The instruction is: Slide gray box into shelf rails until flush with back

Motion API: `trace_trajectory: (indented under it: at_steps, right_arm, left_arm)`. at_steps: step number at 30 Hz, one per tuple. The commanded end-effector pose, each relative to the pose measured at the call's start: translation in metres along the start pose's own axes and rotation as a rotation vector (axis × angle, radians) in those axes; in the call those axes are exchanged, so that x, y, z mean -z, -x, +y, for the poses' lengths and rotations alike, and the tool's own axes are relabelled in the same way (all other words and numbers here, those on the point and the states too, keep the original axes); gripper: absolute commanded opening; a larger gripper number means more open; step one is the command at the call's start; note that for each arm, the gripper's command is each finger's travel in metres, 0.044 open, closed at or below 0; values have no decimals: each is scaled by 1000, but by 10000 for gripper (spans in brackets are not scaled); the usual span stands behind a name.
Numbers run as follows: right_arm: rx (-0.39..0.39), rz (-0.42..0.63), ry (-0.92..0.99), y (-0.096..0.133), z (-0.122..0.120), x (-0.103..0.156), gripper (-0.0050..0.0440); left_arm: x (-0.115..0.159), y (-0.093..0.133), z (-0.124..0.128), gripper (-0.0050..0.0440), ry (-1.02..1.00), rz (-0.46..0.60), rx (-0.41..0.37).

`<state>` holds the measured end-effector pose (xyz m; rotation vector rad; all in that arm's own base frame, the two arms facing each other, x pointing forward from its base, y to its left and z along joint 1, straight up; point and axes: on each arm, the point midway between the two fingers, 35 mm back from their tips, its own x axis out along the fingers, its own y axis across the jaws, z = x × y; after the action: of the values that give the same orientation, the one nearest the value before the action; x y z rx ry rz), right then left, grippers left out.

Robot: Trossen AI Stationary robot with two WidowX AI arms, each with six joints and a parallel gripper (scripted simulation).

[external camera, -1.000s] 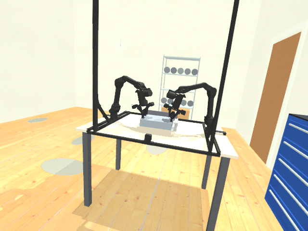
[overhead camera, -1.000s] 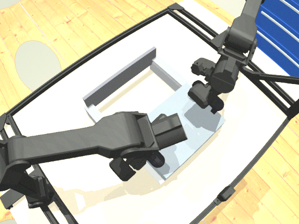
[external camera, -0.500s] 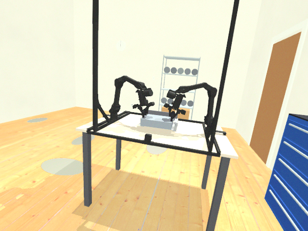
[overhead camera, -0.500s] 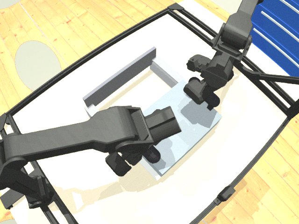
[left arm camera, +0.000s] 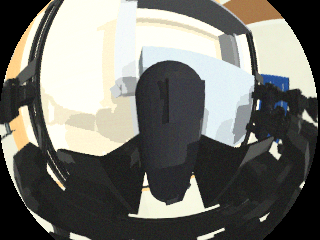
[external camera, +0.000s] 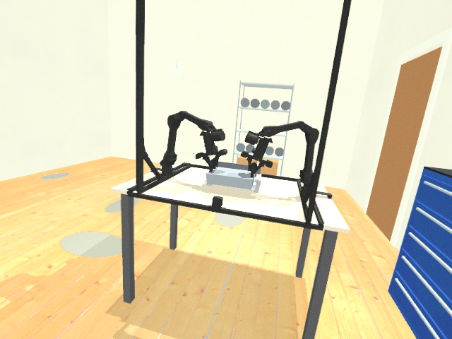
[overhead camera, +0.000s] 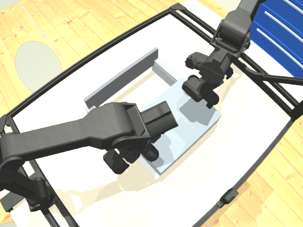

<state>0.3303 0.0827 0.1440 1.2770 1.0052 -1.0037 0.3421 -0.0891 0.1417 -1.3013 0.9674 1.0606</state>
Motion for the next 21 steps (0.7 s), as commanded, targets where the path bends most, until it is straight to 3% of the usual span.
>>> trace_trajectory:
  at_steps: [1,21]
  right_arm:
    - [-35,1,4,10,3,-6,0]
    - [-35,1,4,9,3,-24,0]
  left_arm:
    - [-5,12,-5,0,2,13,41]
    - [-23,11,-5,0,2,13,41]
